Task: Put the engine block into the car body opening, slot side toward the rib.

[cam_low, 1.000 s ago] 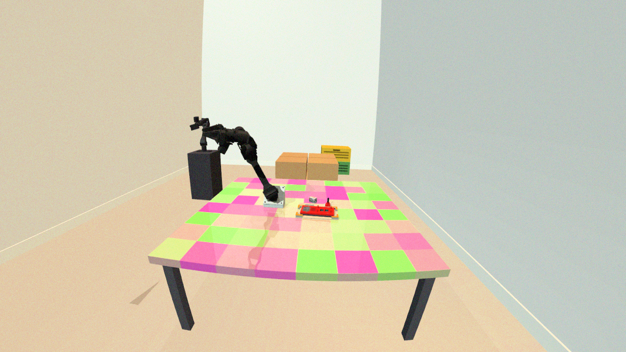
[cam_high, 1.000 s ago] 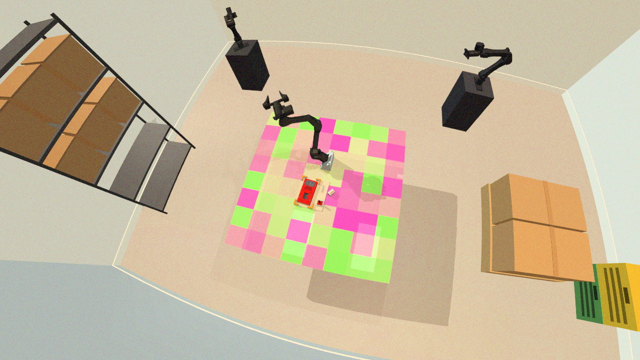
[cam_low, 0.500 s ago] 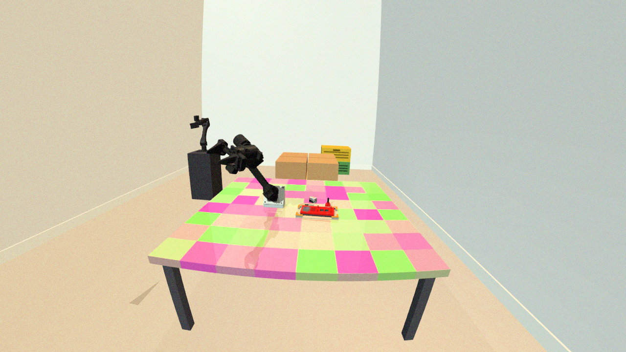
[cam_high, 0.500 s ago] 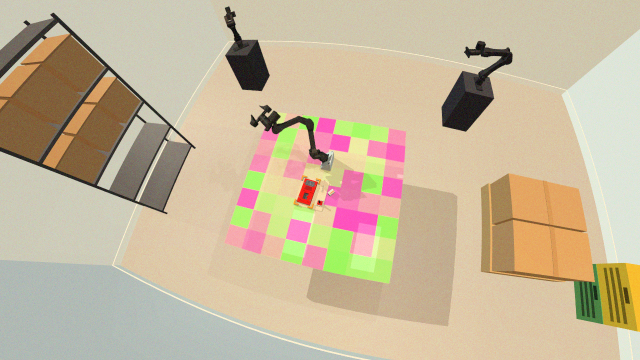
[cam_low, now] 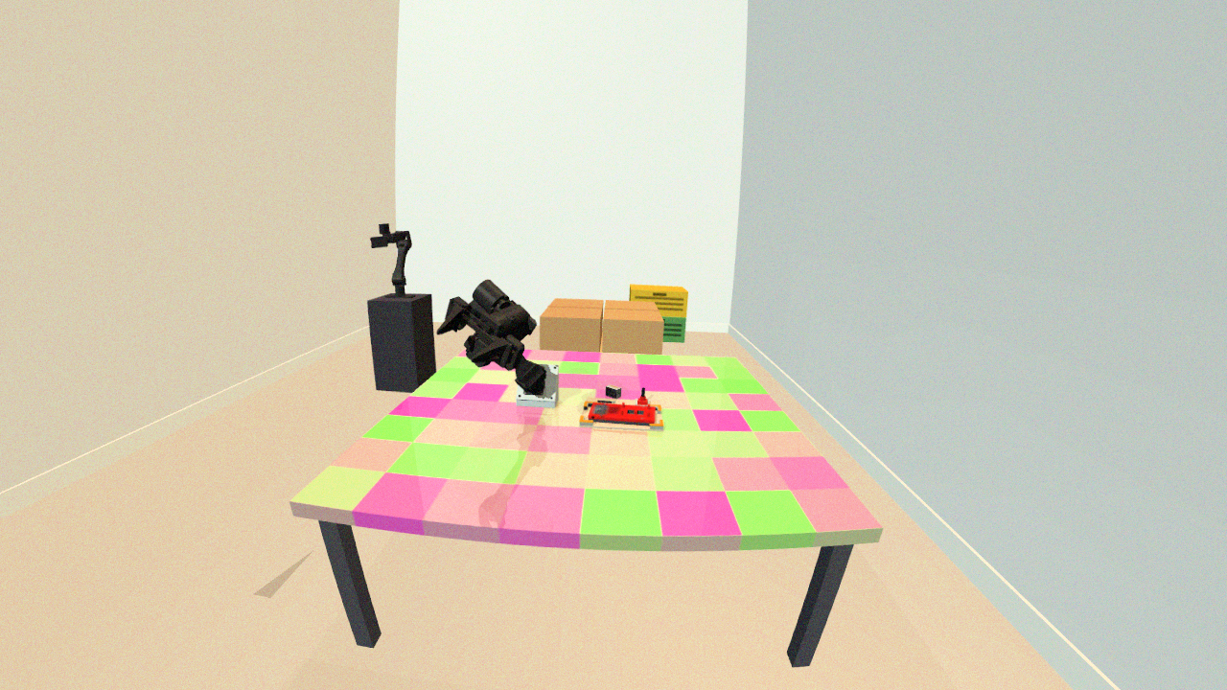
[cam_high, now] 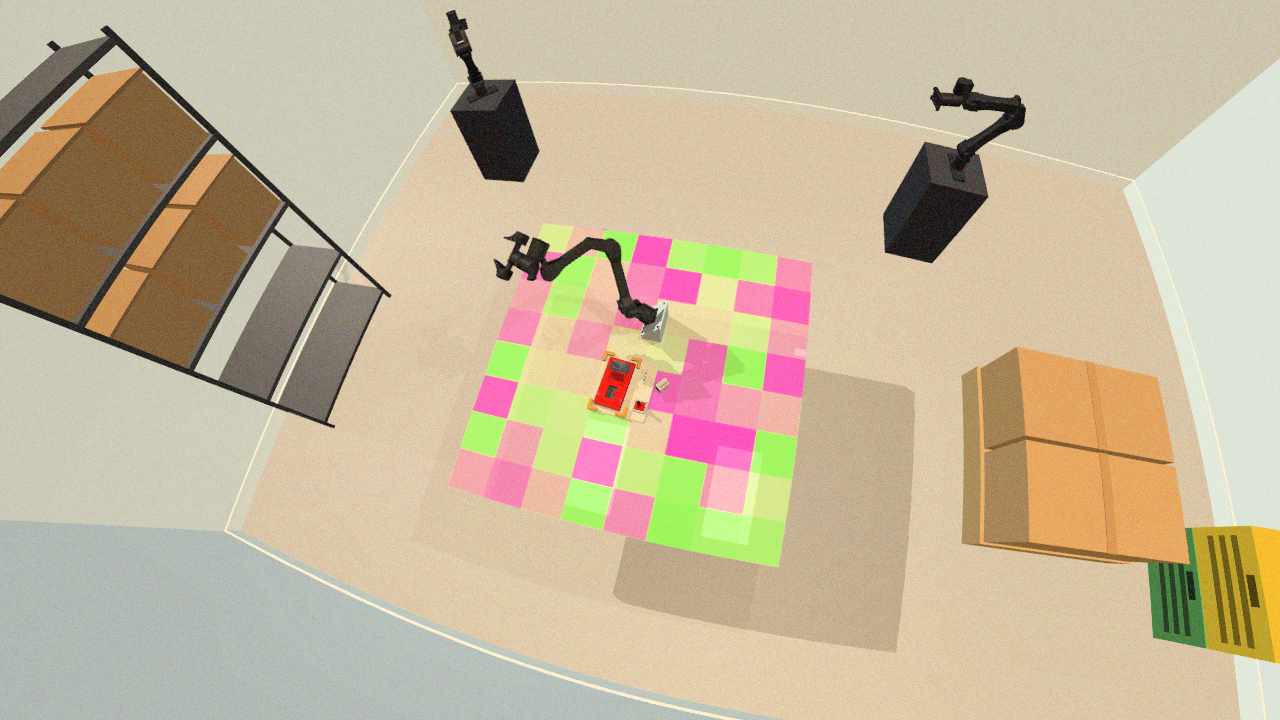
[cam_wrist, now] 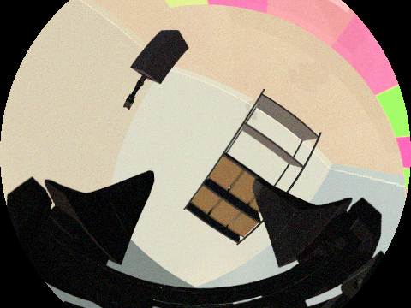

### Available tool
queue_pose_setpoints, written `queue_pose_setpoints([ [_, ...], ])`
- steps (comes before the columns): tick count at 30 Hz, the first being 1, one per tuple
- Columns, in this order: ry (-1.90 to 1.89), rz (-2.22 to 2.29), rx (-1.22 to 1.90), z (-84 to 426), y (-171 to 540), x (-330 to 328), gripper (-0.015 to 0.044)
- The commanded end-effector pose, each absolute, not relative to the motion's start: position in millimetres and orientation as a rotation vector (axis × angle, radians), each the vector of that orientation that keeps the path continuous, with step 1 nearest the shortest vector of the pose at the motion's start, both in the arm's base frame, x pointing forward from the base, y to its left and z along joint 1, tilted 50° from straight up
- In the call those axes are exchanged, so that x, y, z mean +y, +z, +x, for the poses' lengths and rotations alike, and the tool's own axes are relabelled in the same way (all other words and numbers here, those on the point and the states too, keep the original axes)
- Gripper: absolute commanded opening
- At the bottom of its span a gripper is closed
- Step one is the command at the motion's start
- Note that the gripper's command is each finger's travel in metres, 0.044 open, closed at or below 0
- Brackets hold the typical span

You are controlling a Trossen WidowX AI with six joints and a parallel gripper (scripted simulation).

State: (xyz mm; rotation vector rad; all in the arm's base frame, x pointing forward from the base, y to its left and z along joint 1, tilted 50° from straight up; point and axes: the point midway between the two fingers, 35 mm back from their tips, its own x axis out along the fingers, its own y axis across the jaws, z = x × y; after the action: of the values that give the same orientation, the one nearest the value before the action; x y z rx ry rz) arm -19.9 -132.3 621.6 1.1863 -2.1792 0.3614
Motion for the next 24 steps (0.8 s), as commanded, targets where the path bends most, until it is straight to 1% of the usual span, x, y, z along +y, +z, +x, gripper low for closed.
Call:
queue_pose_setpoints([
  [1, 0.262, 1.272, -2.093, 16.9, 615.9, -154.6, 0.0440],
  [13, 0.171, 1.458, -1.871, 91.2, 603.1, -174.5, 0.0440],
  [24, 0.081, 1.706, -1.562, 196.8, 567.0, -182.4, 0.0440],
])
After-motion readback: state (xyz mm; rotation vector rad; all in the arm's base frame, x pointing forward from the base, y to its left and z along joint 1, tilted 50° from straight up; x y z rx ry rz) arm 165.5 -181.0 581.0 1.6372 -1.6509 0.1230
